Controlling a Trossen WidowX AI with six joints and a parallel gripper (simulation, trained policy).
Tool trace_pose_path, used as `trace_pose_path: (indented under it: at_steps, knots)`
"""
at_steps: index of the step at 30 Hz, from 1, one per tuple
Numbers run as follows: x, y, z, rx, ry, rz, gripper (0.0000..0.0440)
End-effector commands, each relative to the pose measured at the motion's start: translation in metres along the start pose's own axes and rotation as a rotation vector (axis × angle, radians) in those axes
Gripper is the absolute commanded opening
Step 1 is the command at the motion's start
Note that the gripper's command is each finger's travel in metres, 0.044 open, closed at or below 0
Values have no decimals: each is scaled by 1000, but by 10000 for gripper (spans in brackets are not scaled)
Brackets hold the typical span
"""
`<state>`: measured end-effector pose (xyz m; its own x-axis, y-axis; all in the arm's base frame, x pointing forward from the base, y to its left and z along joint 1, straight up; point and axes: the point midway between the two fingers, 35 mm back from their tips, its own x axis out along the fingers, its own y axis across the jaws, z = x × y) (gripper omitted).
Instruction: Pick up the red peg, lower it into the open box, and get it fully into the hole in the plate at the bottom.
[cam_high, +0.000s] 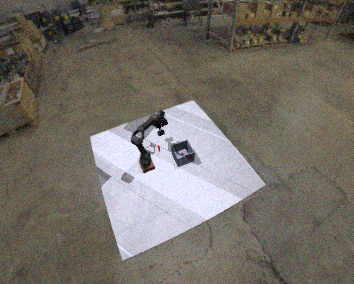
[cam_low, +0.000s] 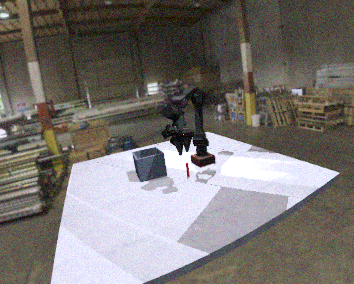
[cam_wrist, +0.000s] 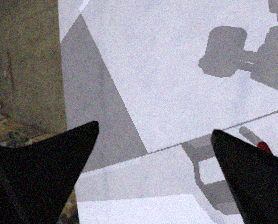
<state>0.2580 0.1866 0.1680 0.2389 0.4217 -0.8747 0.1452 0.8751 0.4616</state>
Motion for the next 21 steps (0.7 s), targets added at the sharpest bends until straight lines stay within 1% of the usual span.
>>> trace_pose_path:
  at_steps: [1,11,21]
  knots:
    - [-1,-11,-3,101,12,-40,440]
    - [1,-44,-22,413,69,-183,440]
    - [3,-78,-47,708,102,-362,440]
